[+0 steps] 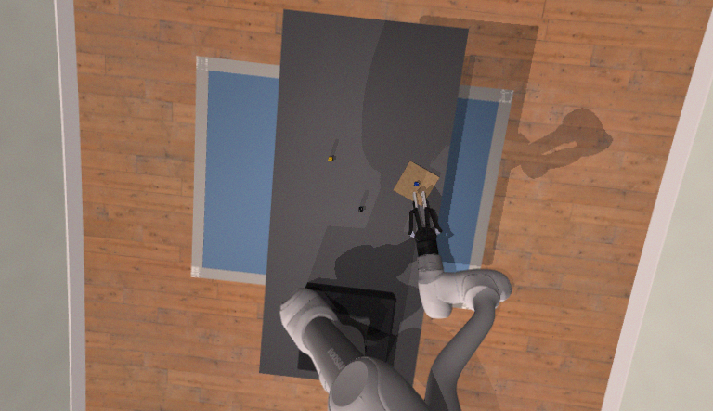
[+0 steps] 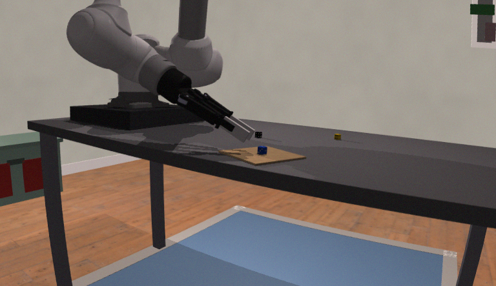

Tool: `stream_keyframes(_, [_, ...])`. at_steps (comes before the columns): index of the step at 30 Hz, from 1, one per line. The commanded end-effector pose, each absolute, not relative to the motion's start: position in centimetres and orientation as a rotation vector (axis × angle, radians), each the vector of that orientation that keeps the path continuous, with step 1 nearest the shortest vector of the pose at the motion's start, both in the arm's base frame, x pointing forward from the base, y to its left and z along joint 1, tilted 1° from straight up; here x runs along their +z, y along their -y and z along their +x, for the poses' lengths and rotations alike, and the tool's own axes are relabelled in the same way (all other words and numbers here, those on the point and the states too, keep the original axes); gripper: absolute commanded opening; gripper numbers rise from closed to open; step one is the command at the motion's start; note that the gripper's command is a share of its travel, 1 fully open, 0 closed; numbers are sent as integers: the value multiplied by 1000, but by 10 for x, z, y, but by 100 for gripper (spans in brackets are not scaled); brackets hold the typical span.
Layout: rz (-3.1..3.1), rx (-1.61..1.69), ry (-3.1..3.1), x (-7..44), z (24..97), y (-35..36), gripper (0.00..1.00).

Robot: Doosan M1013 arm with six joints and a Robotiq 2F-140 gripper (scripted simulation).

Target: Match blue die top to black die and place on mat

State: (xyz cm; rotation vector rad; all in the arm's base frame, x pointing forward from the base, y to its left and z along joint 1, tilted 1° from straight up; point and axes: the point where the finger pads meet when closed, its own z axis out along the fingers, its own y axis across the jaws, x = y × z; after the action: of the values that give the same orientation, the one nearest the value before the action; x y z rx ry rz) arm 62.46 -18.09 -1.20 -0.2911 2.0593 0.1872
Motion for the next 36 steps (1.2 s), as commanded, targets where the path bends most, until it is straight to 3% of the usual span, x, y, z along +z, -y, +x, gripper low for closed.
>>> stream_keyframes(1, [-291, 187, -2059, -11, 622, 182, 27])
stream_keyframes(36, [-303, 217, -2062, 51, 627, 175, 27])
